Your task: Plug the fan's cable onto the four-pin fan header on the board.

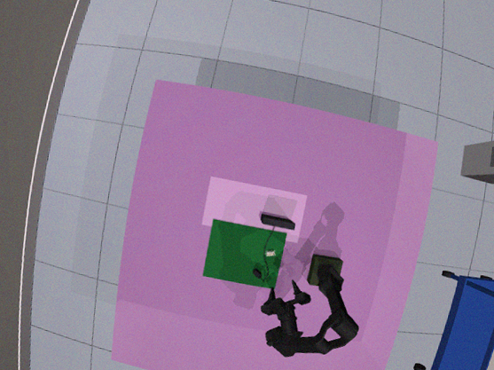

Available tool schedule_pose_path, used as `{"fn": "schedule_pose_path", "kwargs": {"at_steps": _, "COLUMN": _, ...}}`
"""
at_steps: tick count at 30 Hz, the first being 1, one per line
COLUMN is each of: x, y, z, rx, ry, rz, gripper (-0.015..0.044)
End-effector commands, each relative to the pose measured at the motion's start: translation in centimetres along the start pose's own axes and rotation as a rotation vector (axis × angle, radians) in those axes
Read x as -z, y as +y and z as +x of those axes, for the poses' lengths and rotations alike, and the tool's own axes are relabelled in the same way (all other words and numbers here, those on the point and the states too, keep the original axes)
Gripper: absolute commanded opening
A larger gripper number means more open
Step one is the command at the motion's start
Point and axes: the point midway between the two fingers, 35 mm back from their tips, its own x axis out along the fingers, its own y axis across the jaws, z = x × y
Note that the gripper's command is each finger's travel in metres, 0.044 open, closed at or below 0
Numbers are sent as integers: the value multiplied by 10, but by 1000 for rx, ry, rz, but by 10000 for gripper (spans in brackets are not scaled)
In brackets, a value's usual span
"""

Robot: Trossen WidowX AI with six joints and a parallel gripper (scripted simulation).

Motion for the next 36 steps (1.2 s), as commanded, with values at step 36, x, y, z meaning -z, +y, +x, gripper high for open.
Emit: {"fn": "schedule_pose_path", "kwargs": {"at_steps": 36, "x": -41, "y": 9, "z": -40, "rx": -429, "ry": 591, "rz": -212, "gripper": 440}}
